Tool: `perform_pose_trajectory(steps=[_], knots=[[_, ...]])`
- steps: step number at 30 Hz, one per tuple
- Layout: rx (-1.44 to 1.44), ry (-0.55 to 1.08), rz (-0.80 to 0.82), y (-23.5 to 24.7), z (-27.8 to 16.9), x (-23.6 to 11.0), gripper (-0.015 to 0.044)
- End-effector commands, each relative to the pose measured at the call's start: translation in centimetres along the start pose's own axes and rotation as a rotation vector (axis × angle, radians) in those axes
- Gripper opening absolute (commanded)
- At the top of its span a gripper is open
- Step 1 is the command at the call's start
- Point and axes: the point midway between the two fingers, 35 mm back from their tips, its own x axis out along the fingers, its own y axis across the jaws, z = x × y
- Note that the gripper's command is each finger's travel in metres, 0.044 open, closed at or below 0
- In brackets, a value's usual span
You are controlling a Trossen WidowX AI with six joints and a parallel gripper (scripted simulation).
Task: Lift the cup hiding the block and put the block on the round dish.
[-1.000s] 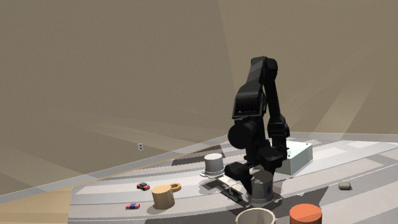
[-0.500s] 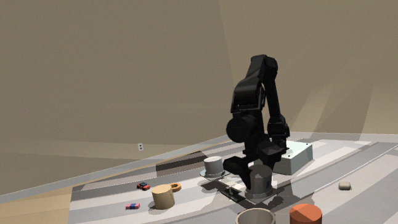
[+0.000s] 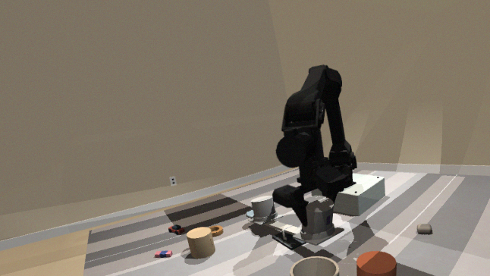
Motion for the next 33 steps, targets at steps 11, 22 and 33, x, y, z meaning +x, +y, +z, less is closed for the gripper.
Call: perform_pose_trajectory(steps=[11, 22, 33], knots=[[-0.011, -0.032, -0.023, -0.3, 0.7, -2.6, 0.0000], [-0.011, -0.032, -0.023, -0.2, 0.6, -4.0, 0.0000], [-0.011, -0.032, -0.023, 0.0, 0.4, -5.4, 0.0000]])
